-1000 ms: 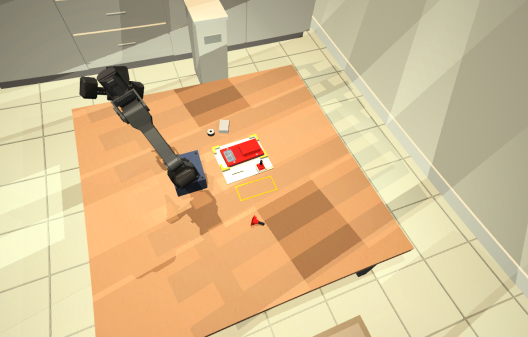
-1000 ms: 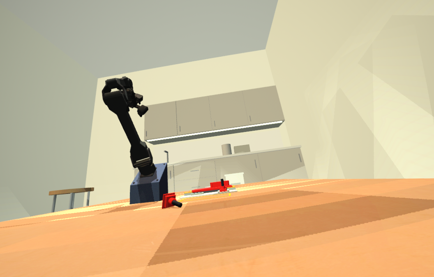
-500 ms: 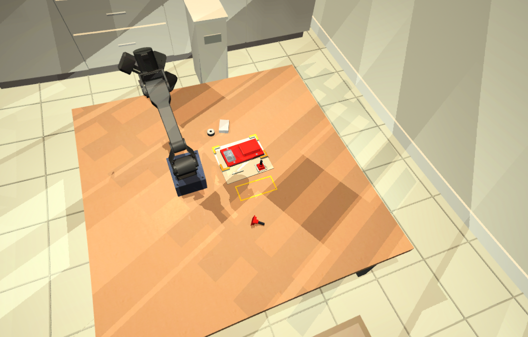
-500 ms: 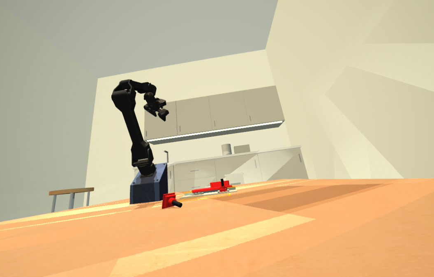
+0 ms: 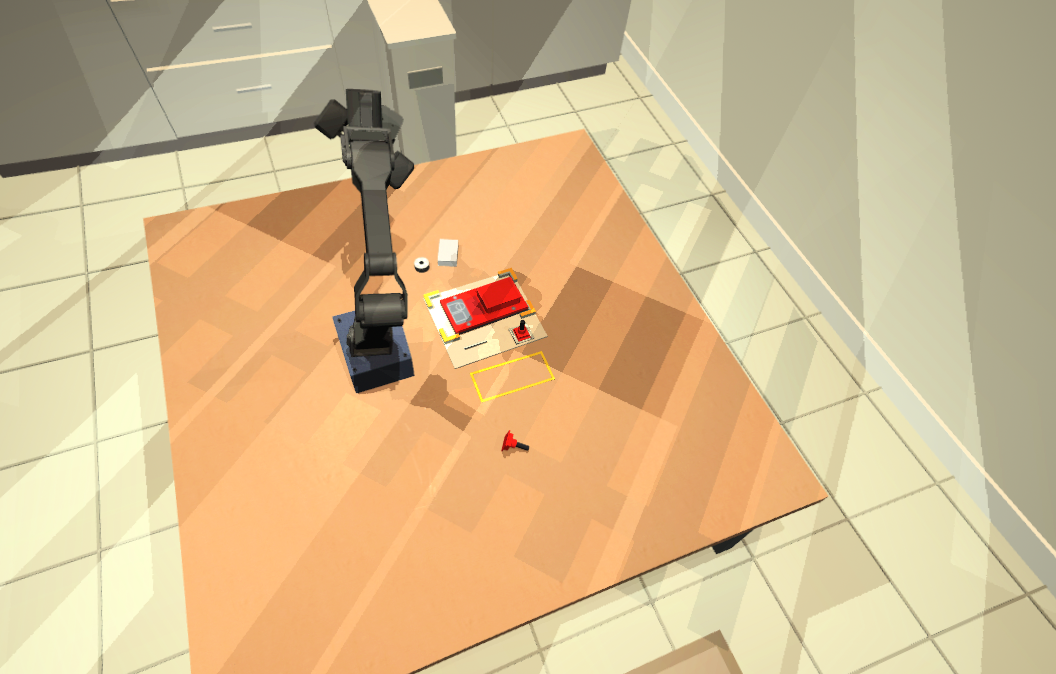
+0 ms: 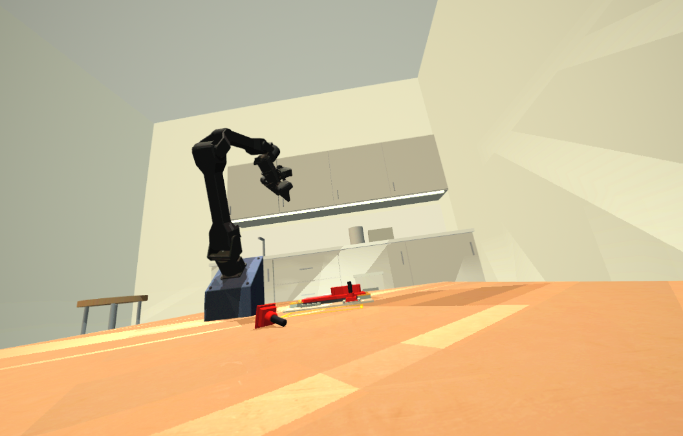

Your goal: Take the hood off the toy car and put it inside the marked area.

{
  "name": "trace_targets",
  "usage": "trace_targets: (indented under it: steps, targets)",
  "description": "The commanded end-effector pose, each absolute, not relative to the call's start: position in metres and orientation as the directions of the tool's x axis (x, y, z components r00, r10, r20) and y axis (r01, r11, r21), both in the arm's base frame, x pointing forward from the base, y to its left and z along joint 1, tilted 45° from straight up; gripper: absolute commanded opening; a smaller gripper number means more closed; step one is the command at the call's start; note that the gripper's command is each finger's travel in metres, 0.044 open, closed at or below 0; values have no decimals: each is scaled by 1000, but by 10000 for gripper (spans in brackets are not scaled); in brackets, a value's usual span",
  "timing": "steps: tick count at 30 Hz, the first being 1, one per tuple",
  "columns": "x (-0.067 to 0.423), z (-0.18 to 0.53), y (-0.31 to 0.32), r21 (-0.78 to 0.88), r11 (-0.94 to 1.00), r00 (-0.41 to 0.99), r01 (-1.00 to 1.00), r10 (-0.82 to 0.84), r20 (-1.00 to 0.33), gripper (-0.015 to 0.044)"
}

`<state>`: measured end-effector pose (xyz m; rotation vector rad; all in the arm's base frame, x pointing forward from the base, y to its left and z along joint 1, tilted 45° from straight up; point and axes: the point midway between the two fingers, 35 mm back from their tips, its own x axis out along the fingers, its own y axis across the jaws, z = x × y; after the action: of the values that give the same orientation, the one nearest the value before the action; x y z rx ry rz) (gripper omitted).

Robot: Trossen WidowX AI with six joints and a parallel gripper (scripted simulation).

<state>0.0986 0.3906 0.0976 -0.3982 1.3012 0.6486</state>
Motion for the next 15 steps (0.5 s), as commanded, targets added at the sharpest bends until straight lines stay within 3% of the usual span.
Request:
trace_targets:
  steps: [1, 15]
  targets:
    - [135, 77, 374, 4, 822, 175, -569, 126, -977, 440]
    - [248, 23, 290, -270, 907, 247, -324, -194, -949, 440]
